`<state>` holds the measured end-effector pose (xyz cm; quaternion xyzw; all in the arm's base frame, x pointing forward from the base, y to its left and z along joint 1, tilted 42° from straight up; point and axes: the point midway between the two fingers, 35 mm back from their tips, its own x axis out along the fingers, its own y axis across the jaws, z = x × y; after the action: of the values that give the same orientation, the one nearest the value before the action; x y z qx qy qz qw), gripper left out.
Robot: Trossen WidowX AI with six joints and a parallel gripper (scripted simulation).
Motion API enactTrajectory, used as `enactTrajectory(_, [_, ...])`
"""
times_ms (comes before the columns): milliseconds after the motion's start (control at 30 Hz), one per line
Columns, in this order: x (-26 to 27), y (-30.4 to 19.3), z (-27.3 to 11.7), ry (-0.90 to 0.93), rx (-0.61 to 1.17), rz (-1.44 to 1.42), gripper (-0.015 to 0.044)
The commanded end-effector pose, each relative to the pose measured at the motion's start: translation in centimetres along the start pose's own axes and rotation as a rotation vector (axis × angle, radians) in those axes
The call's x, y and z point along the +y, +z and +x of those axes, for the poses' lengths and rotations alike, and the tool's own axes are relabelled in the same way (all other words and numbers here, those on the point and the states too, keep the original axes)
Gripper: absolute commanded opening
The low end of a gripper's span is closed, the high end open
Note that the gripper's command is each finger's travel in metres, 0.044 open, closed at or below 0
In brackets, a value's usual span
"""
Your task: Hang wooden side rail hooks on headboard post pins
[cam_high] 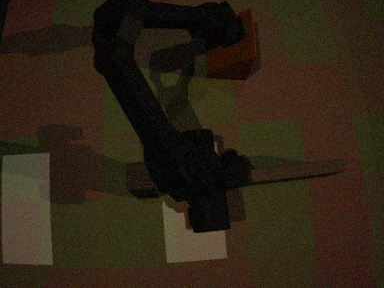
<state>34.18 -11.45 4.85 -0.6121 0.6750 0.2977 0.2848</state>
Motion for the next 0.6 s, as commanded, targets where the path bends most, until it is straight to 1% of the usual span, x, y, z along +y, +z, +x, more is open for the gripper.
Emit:
enactTrajectory(0, [-0.13, -0.15, -0.03, -0.007, 0.012, 0.005, 0.0000])
enactTrajectory(567, [-0.14, -0.15, 0.26, -0.007, 0.012, 0.005, 0.0000])
